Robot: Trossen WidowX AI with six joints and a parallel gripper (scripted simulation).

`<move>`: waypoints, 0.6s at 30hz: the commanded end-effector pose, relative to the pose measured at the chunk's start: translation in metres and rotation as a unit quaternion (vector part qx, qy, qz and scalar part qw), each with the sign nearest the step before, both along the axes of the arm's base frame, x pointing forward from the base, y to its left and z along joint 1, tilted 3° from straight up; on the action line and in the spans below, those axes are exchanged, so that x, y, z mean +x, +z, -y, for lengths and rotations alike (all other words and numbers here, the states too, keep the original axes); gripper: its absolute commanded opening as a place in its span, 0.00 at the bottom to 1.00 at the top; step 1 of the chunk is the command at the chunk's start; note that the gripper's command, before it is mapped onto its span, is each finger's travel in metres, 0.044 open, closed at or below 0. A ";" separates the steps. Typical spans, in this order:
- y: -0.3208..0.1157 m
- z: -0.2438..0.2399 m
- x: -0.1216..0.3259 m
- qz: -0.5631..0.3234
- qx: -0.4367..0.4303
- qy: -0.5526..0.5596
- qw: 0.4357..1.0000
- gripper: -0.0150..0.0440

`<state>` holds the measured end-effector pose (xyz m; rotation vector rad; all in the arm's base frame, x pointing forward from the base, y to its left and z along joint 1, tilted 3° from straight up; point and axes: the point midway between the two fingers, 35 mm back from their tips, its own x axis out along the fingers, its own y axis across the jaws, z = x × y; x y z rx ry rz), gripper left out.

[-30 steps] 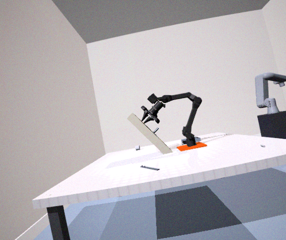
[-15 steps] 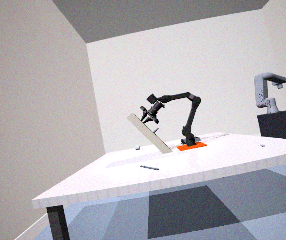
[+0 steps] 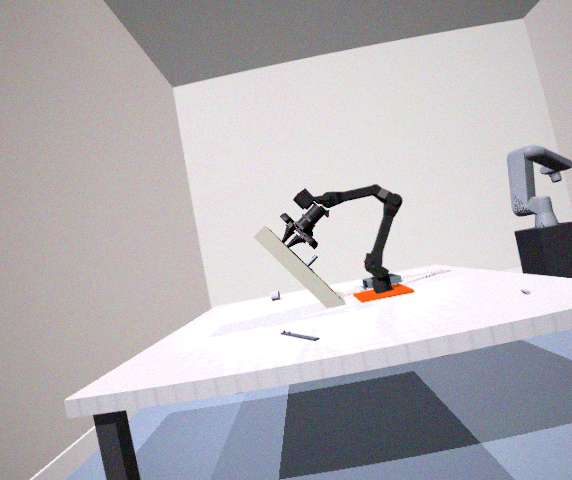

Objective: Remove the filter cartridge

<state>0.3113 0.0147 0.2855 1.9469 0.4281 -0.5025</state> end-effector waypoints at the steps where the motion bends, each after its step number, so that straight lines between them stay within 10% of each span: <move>1: -0.002 0.000 0.004 0.001 0.001 -0.002 1.000 0.45; 18: -0.003 0.000 0.007 0.001 0.001 -0.002 1.000 0.45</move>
